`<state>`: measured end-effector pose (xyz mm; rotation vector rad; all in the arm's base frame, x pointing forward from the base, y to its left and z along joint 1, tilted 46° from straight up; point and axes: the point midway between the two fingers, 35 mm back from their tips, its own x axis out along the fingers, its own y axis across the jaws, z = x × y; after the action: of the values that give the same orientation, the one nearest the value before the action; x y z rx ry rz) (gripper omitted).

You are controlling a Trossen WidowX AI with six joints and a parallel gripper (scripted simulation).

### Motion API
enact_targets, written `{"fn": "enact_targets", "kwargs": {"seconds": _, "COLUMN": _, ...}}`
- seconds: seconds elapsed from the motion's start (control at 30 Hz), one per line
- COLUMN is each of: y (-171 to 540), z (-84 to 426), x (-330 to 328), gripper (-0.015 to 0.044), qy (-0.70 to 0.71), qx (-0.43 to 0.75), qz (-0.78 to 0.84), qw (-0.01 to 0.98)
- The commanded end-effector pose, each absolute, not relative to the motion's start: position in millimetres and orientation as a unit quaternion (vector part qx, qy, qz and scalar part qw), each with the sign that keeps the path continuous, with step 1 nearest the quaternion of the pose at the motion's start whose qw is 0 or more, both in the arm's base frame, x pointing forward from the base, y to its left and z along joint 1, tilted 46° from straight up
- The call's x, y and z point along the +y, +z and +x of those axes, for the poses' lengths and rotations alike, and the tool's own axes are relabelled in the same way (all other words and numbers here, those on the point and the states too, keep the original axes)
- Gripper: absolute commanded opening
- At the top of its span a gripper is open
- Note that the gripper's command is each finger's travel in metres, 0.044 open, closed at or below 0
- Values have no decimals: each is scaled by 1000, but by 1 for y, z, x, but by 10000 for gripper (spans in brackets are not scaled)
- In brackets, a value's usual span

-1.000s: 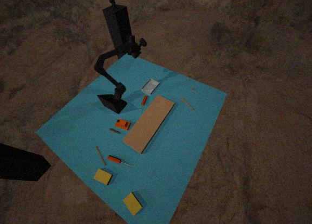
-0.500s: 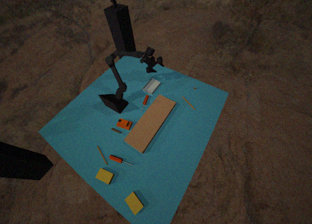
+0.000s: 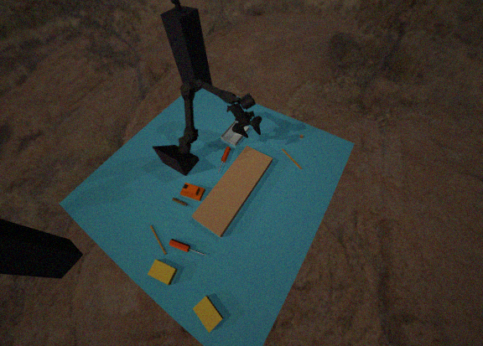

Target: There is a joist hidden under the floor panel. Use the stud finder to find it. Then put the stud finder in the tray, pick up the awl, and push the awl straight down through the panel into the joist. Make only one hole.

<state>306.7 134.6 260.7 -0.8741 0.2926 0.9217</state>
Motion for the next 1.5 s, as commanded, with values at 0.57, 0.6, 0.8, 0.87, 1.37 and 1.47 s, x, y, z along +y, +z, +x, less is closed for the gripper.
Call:
{"fn": "enact_targets", "kwargs": {"seconds": 0.57, "y": 48, "z": 327, "x": -70, "gripper": 440, "qy": 345, "qx": 477, "qz": -130, "qw": 798}}
{"fn": "enact_targets", "kwargs": {"seconds": 0.6, "y": 35, "z": 319, "x": -81, "gripper": 440, "qy": 343, "qx": 490, "qz": -107, "qw": 794}}
{"fn": "enact_targets", "kwargs": {"seconds": 0.8, "y": -37, "z": 255, "x": -132, "gripper": 440, "qy": 333, "qx": 537, "qz": 59, "qw": 773}}
{"fn": "enact_targets", "kwargs": {"seconds": 0.87, "y": -56, "z": 231, "x": -141, "gripper": 440, "qy": 330, "qx": 538, "qz": 119, "qw": 767}}
{"fn": "enact_targets", "kwargs": {"seconds": 1.37, "y": -82, "z": 194, "x": -142, "gripper": 440, "qy": 323, "qx": 521, "qz": 226, "qw": 757}}
{"fn": "enact_targets", "kwargs": {"seconds": 1.47, "y": -81, "z": 196, "x": -141, "gripper": 440, "qy": 323, "qx": 521, "qz": 226, "qw": 757}}
